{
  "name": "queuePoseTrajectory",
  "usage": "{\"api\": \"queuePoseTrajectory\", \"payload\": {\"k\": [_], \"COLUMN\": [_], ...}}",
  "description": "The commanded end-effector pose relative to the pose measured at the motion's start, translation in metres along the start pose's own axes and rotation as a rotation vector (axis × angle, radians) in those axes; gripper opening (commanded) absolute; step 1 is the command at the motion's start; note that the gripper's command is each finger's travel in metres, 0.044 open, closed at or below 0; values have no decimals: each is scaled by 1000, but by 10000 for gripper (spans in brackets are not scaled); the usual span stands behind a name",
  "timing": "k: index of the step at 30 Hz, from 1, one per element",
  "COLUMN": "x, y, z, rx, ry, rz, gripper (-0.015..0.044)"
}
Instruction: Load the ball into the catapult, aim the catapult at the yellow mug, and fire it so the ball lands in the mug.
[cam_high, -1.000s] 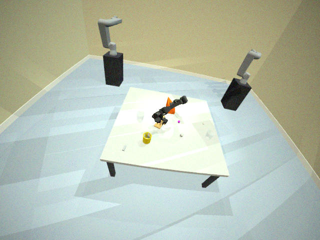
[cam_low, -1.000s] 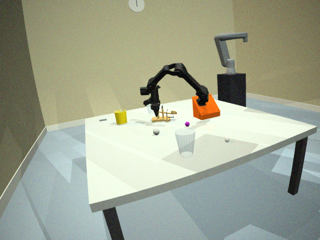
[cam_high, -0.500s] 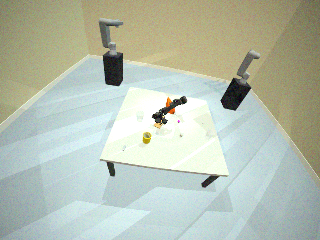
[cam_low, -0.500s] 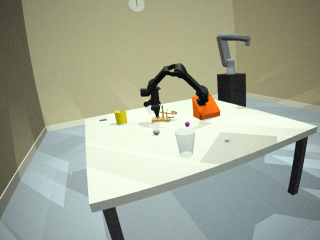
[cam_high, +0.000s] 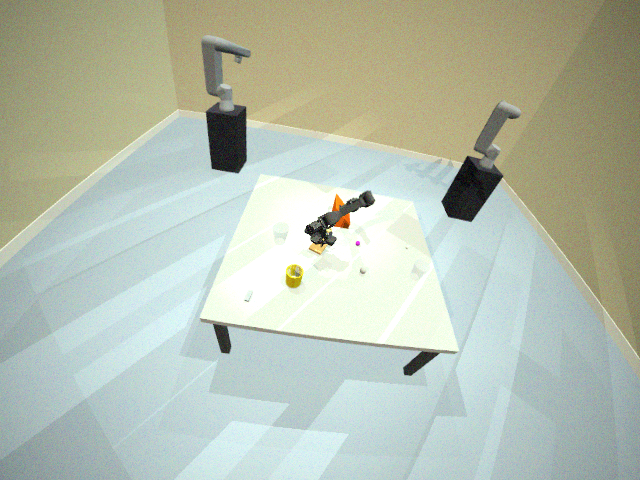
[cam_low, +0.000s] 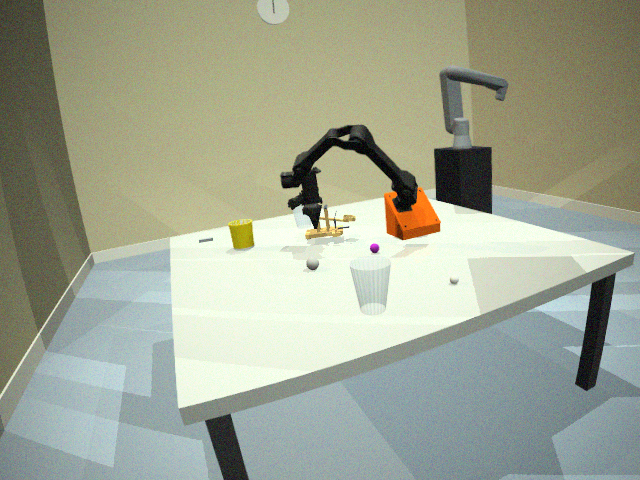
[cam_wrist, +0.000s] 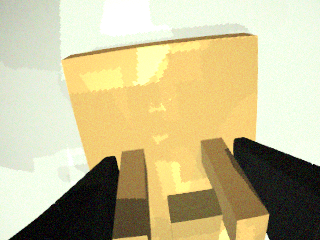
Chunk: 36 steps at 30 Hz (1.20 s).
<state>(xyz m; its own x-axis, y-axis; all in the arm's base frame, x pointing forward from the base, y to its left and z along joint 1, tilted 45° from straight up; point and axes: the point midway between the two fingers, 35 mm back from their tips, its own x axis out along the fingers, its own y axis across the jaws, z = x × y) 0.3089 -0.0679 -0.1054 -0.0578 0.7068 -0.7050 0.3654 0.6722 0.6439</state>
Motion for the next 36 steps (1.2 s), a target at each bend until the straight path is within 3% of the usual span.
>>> {"api": "queuePoseTrajectory", "payload": {"k": [1,36], "x": [-28,20], "y": [0,-1], "z": [5,7], "rx": [-11,-9], "ry": [-39,-28], "rz": [-7,-5], "gripper": [0,0]}}
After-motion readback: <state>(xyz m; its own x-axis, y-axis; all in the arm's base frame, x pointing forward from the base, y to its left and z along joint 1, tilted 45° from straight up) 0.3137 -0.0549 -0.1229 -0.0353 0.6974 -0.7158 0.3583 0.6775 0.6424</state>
